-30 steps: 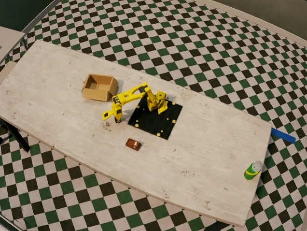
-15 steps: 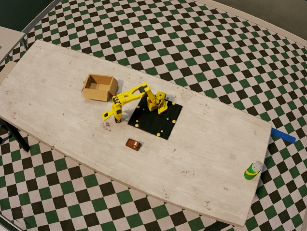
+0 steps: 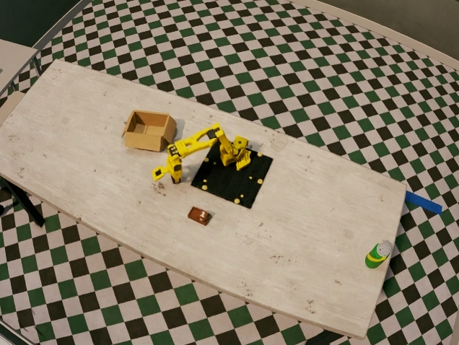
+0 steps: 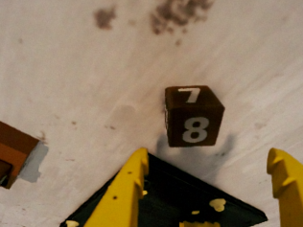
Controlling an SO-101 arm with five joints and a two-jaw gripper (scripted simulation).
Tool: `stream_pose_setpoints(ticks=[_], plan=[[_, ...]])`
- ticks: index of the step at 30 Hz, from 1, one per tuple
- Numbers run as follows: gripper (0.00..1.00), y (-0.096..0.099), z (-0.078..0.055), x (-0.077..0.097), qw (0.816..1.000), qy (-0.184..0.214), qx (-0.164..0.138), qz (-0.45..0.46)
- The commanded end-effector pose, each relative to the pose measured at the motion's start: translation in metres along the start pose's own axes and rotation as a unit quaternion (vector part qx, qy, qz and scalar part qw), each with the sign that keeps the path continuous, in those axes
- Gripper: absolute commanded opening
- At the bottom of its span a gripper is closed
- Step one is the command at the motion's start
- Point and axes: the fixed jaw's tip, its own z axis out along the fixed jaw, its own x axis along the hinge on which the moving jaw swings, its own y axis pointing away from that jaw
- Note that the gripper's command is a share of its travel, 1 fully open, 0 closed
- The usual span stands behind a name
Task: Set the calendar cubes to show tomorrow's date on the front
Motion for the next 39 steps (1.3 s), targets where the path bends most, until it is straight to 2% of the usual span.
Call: stream_pose_setpoints(ticks=[1,15,26,39], plan=[[0.35,-0.002,0.007,0.002,1.000,0.010,0.001,0.007],[0.35,-0.002,0.029,0.003,1.000,0.010,0.001,0.007],[0.35,-0.002,0.037,0.004,1.000,0.010,0.001,0.007],[0.35,-0.002,0.037,0.004,1.000,0.010,0.001,0.007]])
